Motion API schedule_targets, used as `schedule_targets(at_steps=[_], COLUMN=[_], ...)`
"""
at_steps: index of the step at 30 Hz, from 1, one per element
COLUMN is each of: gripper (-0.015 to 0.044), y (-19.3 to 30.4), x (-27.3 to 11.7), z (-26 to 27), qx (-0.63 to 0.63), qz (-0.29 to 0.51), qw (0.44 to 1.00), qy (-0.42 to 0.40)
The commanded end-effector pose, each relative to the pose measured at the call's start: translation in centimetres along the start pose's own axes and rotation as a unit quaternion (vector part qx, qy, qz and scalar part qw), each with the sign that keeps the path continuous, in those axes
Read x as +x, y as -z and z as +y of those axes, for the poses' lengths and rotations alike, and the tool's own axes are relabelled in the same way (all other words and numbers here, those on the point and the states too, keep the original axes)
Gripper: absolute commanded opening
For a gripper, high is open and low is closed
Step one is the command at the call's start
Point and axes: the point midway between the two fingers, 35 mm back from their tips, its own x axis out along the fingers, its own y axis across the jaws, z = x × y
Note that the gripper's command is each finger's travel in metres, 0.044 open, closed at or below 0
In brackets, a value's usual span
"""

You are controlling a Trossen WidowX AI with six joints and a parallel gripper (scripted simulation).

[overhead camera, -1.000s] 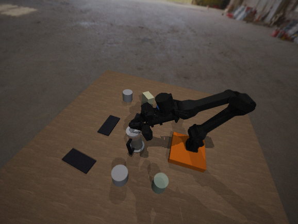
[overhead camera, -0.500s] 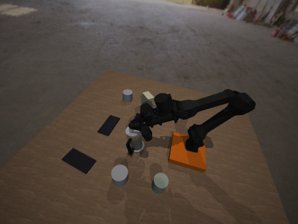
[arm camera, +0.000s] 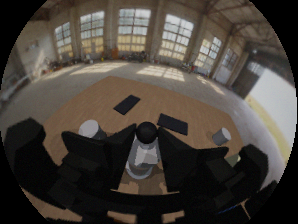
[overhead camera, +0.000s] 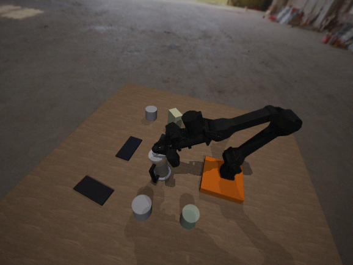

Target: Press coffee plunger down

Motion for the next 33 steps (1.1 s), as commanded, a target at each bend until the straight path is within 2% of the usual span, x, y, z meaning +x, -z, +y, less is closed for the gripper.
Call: schedule_targets(at_steps=[1, 26, 33], gripper=[0.0122, 0.0122, 0.0305], y=[0.55, 0.02, 0.02], x=[0.3, 0.18, 0.18], z=[0.0, 0.02, 0.02], qx=[-0.003, 0.0, 0.0], qz=[0.011, 0.003, 0.003], qw=[1.0, 1.0, 1.0], qy=[0.001, 0.0, 0.0])
